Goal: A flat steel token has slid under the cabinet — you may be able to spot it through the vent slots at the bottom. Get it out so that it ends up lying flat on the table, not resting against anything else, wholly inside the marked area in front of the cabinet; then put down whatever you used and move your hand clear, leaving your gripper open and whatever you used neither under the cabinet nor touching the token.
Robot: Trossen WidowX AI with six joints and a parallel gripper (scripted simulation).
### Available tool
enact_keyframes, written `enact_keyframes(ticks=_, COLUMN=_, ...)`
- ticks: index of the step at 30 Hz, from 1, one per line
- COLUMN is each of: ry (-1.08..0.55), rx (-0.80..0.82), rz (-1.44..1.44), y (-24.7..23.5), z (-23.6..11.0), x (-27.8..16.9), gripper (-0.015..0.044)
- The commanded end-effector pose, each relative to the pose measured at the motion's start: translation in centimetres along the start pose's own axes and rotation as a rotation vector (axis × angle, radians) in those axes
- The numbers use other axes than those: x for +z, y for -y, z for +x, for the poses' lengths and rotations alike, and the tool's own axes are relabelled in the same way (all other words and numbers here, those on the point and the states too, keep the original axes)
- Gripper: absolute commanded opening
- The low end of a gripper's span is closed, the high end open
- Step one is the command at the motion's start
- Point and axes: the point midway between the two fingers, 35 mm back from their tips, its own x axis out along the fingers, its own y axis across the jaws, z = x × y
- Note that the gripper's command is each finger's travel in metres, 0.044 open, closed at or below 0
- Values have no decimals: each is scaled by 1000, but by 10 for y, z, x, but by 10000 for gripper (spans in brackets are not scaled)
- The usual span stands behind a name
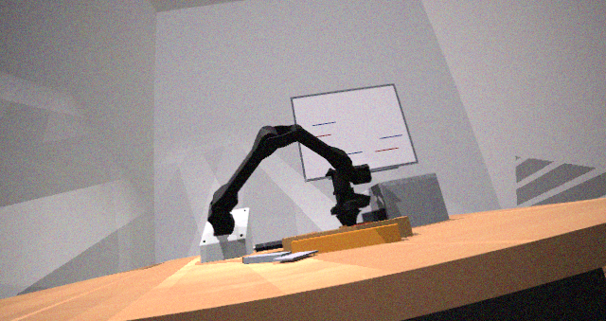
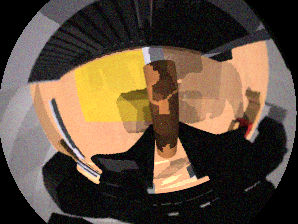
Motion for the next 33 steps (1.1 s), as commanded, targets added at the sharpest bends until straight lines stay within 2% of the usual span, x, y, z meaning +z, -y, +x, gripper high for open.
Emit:
enact_keyframes(ticks=1, ry=-4, rx=6, rz=-15, y=-9, z=1, x=-1, gripper=0)
enact_keyframes(ticks=33, ry=-4, rx=7, rz=-15, y=-30, z=1, x=-2, gripper=0)
